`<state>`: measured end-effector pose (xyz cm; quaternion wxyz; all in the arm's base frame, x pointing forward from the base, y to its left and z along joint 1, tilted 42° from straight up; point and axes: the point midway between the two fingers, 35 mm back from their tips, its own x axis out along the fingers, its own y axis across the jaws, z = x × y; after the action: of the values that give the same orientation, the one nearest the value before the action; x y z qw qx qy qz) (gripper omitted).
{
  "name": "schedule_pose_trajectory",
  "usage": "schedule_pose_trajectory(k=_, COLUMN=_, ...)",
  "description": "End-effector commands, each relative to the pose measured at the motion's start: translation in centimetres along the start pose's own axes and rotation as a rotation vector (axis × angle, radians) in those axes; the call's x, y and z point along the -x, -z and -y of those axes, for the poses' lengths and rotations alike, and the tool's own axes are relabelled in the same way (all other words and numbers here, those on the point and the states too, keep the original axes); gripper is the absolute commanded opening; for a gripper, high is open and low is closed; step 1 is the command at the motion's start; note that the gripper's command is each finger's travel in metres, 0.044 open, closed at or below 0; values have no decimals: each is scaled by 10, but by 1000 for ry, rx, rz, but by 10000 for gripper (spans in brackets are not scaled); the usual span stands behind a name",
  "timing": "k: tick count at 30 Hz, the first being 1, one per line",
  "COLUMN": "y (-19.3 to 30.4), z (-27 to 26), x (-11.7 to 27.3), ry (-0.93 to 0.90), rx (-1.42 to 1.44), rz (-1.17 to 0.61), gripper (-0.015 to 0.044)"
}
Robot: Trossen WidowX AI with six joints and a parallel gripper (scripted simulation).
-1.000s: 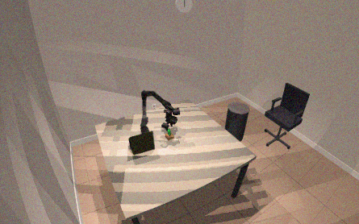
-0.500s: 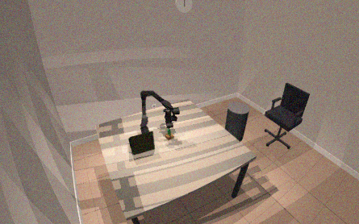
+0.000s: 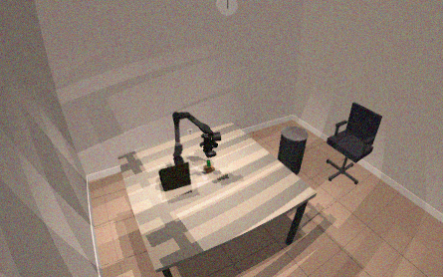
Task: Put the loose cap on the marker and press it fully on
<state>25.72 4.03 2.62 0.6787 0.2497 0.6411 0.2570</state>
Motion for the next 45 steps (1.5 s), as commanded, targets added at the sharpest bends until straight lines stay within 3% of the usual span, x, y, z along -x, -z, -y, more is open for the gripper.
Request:
schedule_pose_trajectory(k=1, y=0, z=0, x=-3, ry=1, rx=11, rz=-1, gripper=0)
schedule_pose_trajectory(k=26, y=1, z=0, x=-39, ry=0, rx=11, rz=-1, gripper=0)
schedule_pose_trajectory(k=34, y=-3, z=0, x=-33, ry=7, rx=21, rz=11, gripper=0)
schedule_pose_trajectory(k=36, y=-5, z=1, x=-22, ry=11, rx=21, rz=11, gripper=0)
schedule_pose_trajectory(k=41, y=-3, z=1, x=53, ry=12, rx=18, rz=8, gripper=0)
schedule_pose_trajectory(k=45, y=-3, z=1, x=56, ry=11, rx=18, rz=8, gripper=0)
